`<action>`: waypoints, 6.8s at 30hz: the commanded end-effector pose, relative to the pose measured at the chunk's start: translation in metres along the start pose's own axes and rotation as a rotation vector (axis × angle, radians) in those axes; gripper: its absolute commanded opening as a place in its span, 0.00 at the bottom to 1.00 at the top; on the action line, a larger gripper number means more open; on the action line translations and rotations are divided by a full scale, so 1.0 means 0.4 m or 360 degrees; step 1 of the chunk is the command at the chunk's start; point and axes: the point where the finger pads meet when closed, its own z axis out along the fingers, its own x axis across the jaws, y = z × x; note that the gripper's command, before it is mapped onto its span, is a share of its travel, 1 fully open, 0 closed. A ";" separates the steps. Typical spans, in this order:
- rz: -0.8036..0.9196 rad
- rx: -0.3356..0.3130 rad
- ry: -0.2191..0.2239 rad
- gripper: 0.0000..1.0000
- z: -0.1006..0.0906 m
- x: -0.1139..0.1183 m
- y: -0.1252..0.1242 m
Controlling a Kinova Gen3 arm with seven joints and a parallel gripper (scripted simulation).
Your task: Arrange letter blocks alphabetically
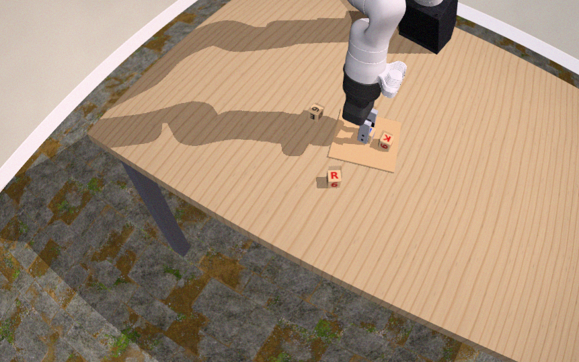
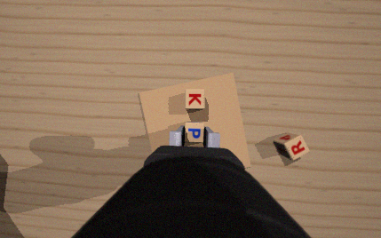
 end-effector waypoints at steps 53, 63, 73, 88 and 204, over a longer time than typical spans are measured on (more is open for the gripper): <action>0.0002 0.0011 -0.0006 0.79 -0.067 -0.005 -0.010; 0.0008 0.0009 0.0000 0.79 -0.174 0.000 -0.006; 0.0009 0.0011 0.0002 0.79 -0.213 0.002 -0.007; 0.0009 0.0012 0.0000 0.79 -0.227 0.001 -0.007; 0.4125 0.0002 0.0003 1.00 -0.194 0.332 0.028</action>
